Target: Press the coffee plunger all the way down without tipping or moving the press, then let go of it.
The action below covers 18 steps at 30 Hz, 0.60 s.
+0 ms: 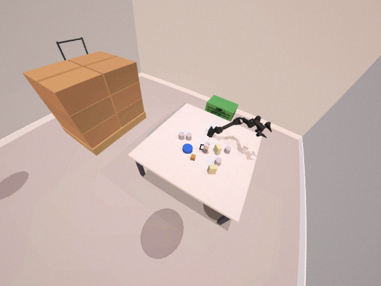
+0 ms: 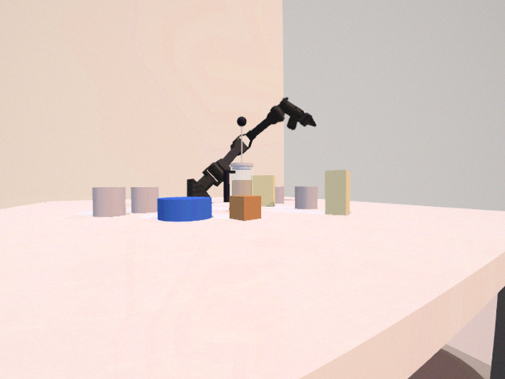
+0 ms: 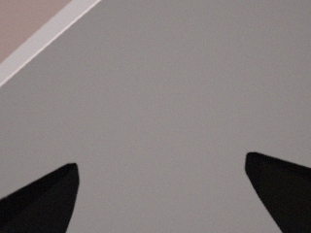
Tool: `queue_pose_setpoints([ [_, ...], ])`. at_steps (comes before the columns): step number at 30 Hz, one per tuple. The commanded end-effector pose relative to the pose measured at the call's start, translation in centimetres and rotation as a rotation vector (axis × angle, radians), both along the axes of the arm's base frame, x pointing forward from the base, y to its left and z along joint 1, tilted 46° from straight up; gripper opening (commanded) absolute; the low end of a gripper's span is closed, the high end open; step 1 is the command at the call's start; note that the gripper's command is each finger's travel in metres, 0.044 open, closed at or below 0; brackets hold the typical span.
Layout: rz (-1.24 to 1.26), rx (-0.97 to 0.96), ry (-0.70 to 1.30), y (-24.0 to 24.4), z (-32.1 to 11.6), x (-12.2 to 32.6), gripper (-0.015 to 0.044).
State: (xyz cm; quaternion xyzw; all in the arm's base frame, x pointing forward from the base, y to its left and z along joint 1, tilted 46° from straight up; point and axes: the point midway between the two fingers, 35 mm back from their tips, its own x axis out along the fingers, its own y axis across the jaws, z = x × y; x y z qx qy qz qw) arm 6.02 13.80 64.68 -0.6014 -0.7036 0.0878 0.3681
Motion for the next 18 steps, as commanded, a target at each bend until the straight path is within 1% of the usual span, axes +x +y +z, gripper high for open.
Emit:
queue_pose_setpoints([
  [1, -0.002, 0.000, 0.005, 0.0, 0.0, 0.1, 0.0426],
  [2, -0.005, 0.001, 0.017, 0.0, 0.0, 0.4, 0.0440],
  [7, -0.042, 0.011, 0.122, -0.5, -0.4, 2.9, 0.0440],
  [11, -0.097, 0.026, 0.251, -1.2, -1.1, 6.4, 0.0440],
  [14, -0.150, 0.033, 0.404, -2.3, -2.3, 10.3, 0.0440],
  [18, -0.214, 0.080, 0.683, -4.9, -5.0, 16.1, 0.0440],
])
